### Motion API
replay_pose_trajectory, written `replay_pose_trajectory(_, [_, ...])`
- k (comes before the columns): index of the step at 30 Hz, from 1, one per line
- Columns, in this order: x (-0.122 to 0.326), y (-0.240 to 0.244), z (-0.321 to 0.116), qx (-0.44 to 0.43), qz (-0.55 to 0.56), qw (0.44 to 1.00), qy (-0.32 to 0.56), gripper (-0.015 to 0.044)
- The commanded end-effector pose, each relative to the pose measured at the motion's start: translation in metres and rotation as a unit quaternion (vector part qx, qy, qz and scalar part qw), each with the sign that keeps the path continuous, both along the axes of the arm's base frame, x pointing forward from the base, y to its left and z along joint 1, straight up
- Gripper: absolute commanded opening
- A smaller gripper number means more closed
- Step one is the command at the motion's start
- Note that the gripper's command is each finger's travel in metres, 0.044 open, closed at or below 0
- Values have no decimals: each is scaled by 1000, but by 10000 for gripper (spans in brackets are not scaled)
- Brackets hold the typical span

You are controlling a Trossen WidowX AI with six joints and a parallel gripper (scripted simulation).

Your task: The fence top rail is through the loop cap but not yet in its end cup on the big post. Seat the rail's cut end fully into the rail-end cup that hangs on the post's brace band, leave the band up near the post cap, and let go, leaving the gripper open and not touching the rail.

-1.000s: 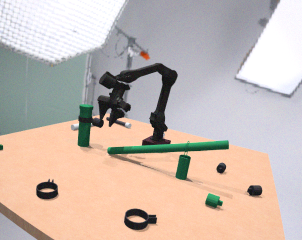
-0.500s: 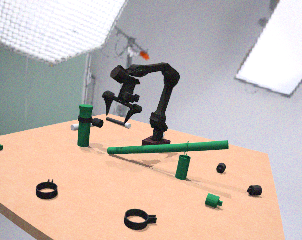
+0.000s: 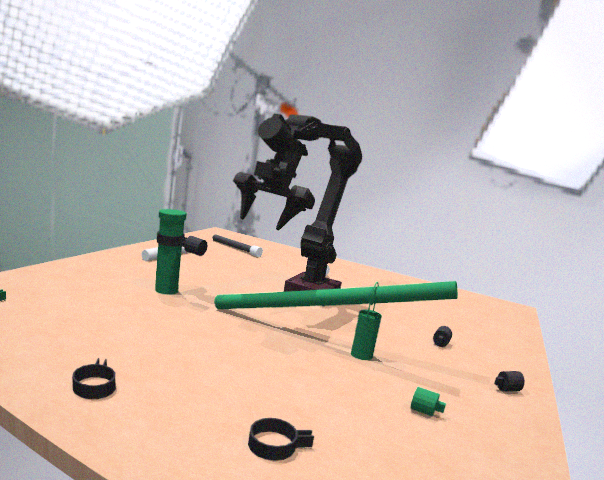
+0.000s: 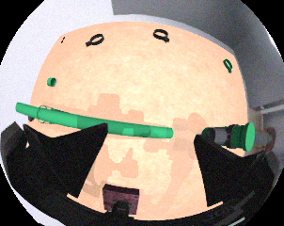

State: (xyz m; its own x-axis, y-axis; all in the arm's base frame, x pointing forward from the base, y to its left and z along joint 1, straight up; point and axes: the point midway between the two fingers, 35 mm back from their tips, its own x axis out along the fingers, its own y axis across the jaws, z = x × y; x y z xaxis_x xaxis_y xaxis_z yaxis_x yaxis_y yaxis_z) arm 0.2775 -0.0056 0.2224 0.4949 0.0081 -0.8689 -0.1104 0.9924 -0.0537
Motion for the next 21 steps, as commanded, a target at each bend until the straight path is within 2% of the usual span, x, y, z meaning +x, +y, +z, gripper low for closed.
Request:
replay_pose_trajectory(1, [-5, 6, 14, 26, -55, 998, -16, 440])
replay_pose_trajectory(7, [-4, 7, 11, 37, -74, 997, -7, 440])
replay_pose_trajectory(12, [3, 13, -12, 108, -225, 967, 57, 440])
replay_pose_trajectory(16, [9, 21, -36, 163, -390, 899, 113, 440])
replay_pose_trajectory(21, [13, 30, -65, 191, -589, 769, 162, 440])
